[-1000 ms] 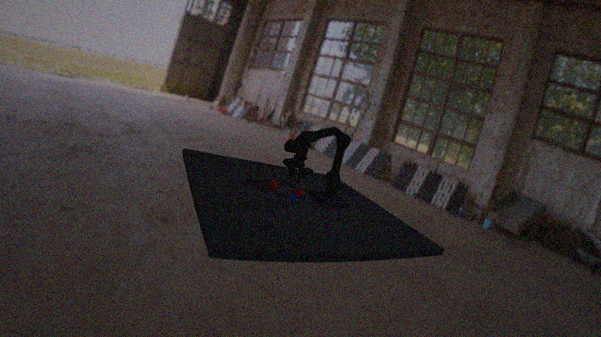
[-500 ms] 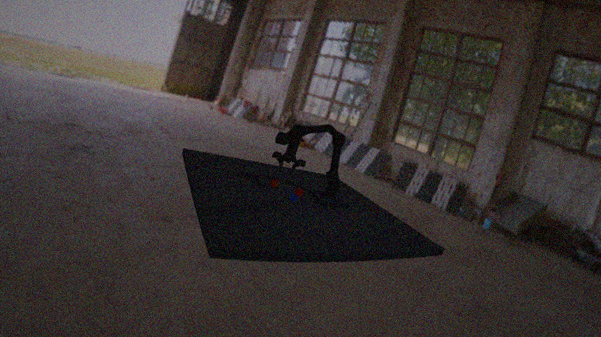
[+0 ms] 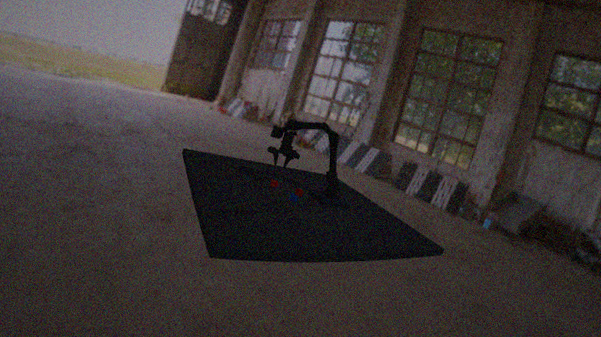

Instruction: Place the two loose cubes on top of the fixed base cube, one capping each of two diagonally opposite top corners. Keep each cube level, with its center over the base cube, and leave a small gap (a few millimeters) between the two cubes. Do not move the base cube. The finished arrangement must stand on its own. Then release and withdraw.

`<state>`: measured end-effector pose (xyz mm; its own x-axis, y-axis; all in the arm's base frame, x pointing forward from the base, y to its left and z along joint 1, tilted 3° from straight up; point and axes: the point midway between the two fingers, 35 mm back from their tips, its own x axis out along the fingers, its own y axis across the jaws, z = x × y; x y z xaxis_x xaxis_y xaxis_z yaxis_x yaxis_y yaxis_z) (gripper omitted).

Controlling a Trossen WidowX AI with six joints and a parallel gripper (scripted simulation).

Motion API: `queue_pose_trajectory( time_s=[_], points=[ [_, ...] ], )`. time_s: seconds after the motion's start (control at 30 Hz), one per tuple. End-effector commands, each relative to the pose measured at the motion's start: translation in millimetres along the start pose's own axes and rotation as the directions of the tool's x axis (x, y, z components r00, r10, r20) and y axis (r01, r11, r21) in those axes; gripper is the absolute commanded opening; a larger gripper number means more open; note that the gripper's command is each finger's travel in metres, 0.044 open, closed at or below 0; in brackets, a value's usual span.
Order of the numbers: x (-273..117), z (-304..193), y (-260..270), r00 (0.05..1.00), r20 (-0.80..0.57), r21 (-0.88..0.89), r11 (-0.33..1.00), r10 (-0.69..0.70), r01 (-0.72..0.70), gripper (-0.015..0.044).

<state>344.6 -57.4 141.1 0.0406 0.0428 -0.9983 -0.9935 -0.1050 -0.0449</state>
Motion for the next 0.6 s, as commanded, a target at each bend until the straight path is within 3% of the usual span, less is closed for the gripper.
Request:
queue_pose_trajectory(
  time_s=[0.0,0.17,0.4,0.57],
  points=[
    [-0.3,-8.2,-0.3,1.0,0.002,-0.067,0.998,0.004,-0.004,0.0265],
    [4.7,-8.4,-0.8,1.0,0.003,-0.067,0.998,0.004,-0.004,0.0265],
    [56.9,-8.2,-0.5,1.0,0.003,-0.067,0.998,0.004,-0.004,0.0265],
    [64.3,-8.0,0.0,1.0,0.003,-0.067,0.998,0.004,-0.004,0.0265]
  ],
)
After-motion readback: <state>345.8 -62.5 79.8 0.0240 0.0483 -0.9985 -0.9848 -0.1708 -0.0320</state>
